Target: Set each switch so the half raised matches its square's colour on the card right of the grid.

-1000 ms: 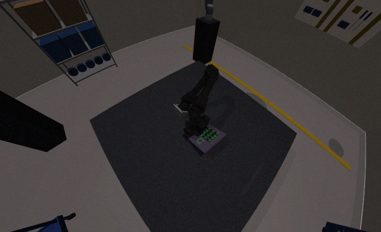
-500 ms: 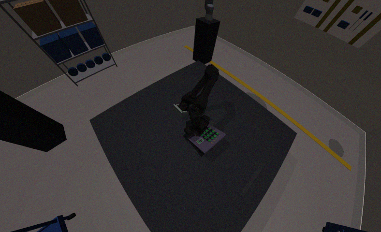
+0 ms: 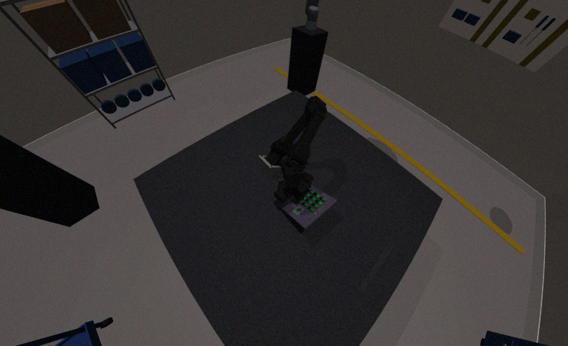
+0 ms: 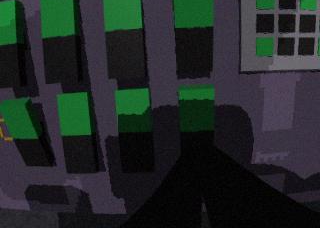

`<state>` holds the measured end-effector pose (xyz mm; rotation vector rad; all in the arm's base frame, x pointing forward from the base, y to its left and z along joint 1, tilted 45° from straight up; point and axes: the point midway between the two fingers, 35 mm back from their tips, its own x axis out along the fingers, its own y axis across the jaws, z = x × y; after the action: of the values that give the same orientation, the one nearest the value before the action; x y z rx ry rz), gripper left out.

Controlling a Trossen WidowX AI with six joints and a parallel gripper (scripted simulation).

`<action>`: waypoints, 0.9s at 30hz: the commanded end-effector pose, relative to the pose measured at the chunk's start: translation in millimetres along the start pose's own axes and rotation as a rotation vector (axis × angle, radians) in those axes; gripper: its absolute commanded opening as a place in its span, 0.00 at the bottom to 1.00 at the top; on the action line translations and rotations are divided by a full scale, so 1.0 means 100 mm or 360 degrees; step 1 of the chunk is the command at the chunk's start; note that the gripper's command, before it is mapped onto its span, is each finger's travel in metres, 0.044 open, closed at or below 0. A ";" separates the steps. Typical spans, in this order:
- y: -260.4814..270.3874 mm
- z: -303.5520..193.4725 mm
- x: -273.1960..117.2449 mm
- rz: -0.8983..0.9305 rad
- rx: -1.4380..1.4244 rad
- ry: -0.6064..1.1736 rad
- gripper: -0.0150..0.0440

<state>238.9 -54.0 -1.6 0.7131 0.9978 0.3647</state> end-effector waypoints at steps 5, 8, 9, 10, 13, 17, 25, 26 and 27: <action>0.00 0.00 -0.01 -0.0001 0.0000 0.0001 0.25; -0.04 0.02 -0.25 -0.0013 0.0004 0.0020 0.25; -0.04 0.03 -0.36 -0.0013 0.0005 0.0027 0.25; -0.03 0.03 -0.48 -0.0009 0.0006 0.0034 0.25; -0.01 0.03 -0.64 0.0002 0.0007 0.0040 0.25; 0.00 0.05 -0.64 0.0002 0.0008 0.0041 0.25; 0.37 0.52 -0.70 0.0006 0.0008 0.0039 0.25; 0.37 0.52 -0.70 0.0006 0.0008 0.0039 0.25; 0.37 0.52 -0.70 0.0006 0.0008 0.0039 0.25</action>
<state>248.8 -88.5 83.2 0.7013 1.0188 0.3795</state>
